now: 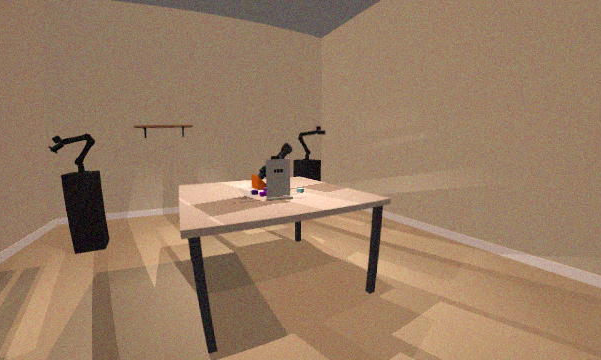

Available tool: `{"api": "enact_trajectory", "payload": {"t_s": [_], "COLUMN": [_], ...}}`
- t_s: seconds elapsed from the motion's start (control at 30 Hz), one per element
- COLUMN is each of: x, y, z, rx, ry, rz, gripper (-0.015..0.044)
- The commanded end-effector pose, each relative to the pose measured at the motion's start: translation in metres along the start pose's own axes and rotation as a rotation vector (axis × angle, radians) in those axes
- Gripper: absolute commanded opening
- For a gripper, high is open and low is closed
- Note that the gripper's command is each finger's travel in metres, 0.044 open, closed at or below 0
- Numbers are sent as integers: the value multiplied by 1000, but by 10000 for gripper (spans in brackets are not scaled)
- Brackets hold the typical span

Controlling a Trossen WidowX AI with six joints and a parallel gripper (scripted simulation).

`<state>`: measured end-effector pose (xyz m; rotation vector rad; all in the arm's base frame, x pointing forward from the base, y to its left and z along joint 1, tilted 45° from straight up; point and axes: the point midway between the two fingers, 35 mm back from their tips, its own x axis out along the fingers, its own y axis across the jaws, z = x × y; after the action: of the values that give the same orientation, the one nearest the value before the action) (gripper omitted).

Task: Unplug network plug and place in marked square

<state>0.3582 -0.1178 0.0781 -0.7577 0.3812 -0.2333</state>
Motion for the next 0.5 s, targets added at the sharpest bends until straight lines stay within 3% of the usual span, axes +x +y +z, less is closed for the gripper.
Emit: {"api": "enact_trajectory", "payload": {"t_s": [0.0, 0.47], "x": [6, 26], "y": [1, 1], "z": [0, 5], "rx": [3, 4], "ry": [7, 6], "rz": [0, 0], "gripper": [156, 156]}}
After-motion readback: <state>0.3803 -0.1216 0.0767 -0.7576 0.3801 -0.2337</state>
